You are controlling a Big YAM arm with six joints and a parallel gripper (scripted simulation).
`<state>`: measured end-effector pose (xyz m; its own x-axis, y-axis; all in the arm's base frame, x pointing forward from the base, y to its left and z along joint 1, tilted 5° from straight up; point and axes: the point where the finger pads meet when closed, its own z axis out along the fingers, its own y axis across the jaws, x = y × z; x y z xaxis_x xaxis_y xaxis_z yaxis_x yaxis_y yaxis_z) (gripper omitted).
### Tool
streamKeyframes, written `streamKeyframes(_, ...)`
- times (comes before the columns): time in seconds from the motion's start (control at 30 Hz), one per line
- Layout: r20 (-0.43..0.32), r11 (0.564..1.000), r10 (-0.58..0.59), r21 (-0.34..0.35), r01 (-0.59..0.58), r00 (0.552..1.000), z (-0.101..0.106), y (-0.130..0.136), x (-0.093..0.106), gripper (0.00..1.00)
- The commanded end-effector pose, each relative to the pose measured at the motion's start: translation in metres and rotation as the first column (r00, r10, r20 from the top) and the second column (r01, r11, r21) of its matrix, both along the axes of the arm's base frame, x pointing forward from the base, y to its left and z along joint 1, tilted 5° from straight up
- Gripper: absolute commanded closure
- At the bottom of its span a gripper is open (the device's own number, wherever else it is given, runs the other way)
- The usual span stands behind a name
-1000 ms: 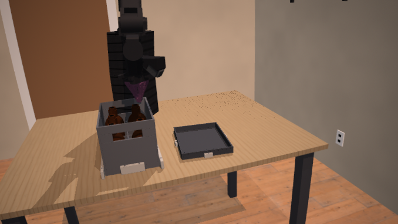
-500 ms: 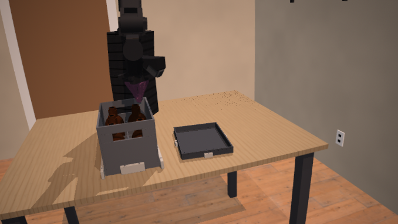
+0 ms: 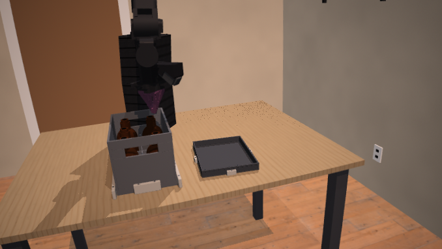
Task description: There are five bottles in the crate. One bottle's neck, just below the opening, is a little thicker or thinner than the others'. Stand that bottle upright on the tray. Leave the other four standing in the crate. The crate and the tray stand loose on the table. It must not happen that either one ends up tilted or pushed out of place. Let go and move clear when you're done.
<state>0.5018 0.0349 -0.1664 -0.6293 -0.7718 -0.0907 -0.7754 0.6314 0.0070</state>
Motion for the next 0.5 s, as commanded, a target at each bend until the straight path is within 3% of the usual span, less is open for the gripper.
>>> streamKeyframes(0.0,0.031,1.000,-0.009,0.001,0.009,0.999,0.010,-0.026,-0.006,1.00)
streamKeyframes(0.03,0.031,1.000,-0.009,0.001,0.009,0.999,0.010,-0.026,-0.006,1.00)
streamKeyframes(0.1,0.029,1.000,-0.009,0.000,0.009,1.000,0.003,-0.054,-0.036,1.00)
streamKeyframes(0.13,0.029,1.000,-0.009,-0.001,0.009,1.000,0.003,-0.054,-0.036,1.00)
streamKeyframes(0.17,0.028,1.000,-0.009,-0.002,0.009,1.000,0.000,-0.069,-0.057,1.00)
streamKeyframes(0.2,0.028,1.000,-0.009,-0.002,0.009,1.000,0.000,-0.069,-0.057,1.00)
streamKeyframes(0.27,0.026,1.000,-0.009,-0.004,0.009,1.000,-0.005,-0.094,-0.100,1.00)
streamKeyframes(0.3,0.026,1.000,-0.009,-0.004,0.009,1.000,-0.005,-0.094,-0.100,1.00)
streamKeyframes(0.4,0.024,1.000,-0.009,-0.006,0.009,1.000,-0.008,-0.115,-0.148,1.00)
streamKeyframes(0.47,0.024,1.000,-0.009,-0.006,0.009,1.000,-0.008,-0.118,-0.159,1.00)
